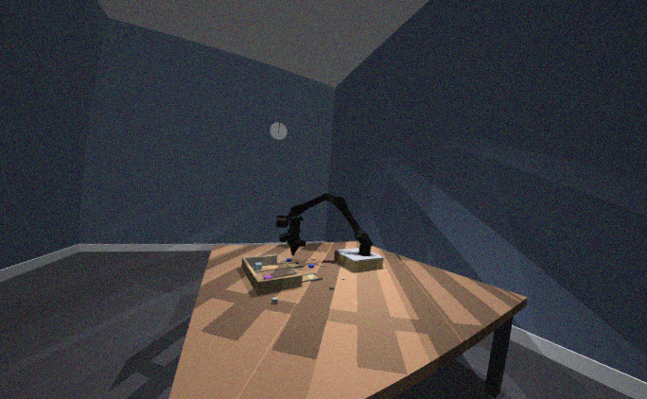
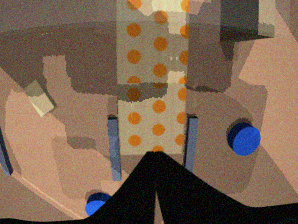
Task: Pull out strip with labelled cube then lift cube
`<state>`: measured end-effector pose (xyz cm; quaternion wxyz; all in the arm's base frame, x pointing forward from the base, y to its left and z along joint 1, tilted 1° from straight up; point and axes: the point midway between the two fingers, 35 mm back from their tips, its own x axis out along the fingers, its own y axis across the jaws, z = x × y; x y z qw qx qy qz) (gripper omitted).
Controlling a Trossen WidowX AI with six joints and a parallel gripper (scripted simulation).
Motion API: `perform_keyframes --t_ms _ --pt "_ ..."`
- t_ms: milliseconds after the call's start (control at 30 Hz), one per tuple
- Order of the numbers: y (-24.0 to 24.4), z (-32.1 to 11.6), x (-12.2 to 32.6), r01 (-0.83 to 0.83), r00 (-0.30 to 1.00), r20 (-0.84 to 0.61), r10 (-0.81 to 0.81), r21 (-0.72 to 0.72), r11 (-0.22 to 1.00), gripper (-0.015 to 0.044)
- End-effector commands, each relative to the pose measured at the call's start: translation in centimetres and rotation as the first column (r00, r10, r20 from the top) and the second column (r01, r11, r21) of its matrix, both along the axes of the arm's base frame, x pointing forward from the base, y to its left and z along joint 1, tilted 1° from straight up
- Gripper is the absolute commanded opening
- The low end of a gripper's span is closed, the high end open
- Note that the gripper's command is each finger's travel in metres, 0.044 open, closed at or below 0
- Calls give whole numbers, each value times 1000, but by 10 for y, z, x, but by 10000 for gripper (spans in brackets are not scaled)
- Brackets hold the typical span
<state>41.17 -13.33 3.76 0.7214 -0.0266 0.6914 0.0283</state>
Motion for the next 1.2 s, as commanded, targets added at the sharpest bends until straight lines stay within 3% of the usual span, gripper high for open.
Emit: perform_keyframes --t_ms 0,1167 --pt "-1 -6 0 -6 1000 -1 6 -3 1000 0" --pt "-3 -56 0 -6 1000 -1 6 -3 1000 0"
